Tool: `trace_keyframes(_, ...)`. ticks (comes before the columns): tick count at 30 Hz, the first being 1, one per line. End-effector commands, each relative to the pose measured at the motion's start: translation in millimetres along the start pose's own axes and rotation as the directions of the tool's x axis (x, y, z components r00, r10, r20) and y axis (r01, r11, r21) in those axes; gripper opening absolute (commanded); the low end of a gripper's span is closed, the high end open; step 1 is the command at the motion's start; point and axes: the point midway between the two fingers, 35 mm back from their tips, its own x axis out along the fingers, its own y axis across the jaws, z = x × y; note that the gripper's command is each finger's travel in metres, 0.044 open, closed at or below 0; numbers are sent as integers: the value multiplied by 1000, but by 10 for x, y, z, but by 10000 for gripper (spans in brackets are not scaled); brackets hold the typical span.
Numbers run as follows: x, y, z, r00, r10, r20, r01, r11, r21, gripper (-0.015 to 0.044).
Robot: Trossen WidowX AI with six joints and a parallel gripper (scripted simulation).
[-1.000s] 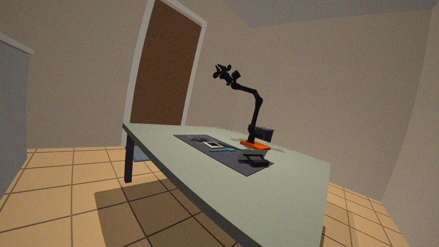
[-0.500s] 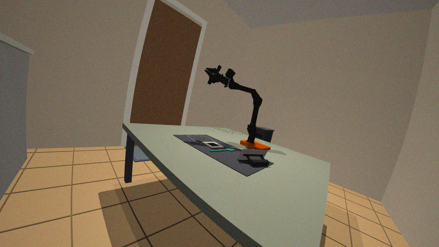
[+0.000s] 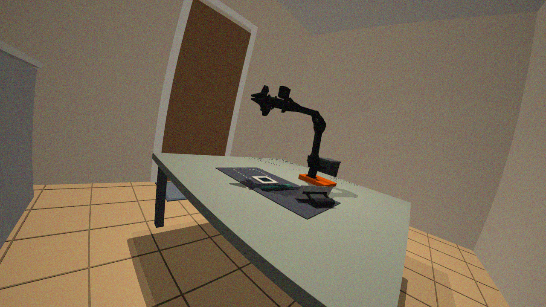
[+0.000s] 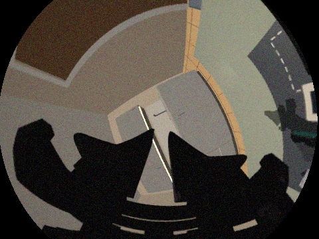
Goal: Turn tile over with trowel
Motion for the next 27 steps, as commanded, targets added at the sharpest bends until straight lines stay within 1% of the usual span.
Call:
trace_keyframes(1, -8, -380, -219, 994, -108, -23, 108, 994, 22, 100)
trace_keyframes(7, -90, -1058, -509, 955, -295, -37, 296, 954, 38, 100)
trace_keyframes(13, -297, -1746, -769, 878, -478, -34, 479, 877, 38, 100)
trace_keyframes(20, -685, -2515, -996, 741, -672, 8, 671, 741, 24, 100)
trace_keyframes(27, -1228, -3191, -1149, 569, -818, 81, 821, 571, 0, 100)
